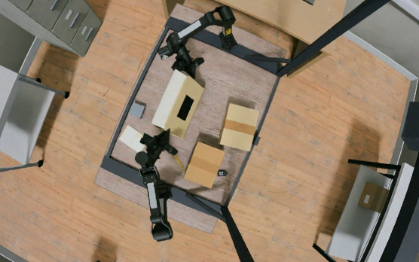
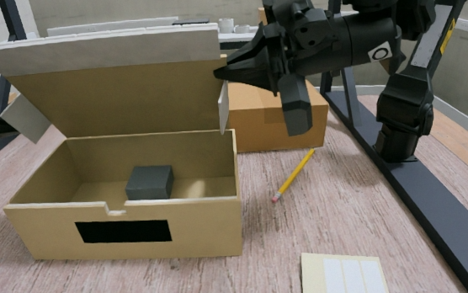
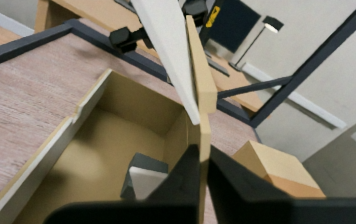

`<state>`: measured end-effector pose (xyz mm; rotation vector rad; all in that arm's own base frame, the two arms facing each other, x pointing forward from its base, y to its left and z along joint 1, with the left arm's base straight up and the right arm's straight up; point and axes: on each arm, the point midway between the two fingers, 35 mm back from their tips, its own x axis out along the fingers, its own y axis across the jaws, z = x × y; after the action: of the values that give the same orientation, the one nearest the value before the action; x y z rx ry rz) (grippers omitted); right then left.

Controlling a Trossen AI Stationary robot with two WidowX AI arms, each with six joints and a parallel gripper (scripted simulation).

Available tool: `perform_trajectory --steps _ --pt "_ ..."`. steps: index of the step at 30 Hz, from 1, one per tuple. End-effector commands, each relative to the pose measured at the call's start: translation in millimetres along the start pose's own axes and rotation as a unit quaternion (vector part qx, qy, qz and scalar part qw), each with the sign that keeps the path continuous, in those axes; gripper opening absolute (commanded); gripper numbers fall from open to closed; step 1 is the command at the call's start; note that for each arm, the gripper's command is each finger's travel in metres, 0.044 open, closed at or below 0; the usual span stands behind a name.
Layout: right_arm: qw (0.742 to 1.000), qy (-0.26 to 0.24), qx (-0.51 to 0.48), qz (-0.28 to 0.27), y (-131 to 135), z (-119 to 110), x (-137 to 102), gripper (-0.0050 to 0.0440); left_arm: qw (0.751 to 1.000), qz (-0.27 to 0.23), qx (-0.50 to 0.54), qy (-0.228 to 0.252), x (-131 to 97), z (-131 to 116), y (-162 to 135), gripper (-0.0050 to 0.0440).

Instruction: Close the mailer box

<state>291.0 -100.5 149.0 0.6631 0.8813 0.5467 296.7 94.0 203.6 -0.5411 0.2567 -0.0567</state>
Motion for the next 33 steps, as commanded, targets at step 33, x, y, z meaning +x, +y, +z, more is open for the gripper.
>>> perform_trajectory --steps 33 --pt "1.000 -0.010 -0.024 -0.001 -5.3 27.6 4.8 -0.0050 1.000 -0.004 0.010 -0.010 -1.1 8.6 -5.1 -0.0050"
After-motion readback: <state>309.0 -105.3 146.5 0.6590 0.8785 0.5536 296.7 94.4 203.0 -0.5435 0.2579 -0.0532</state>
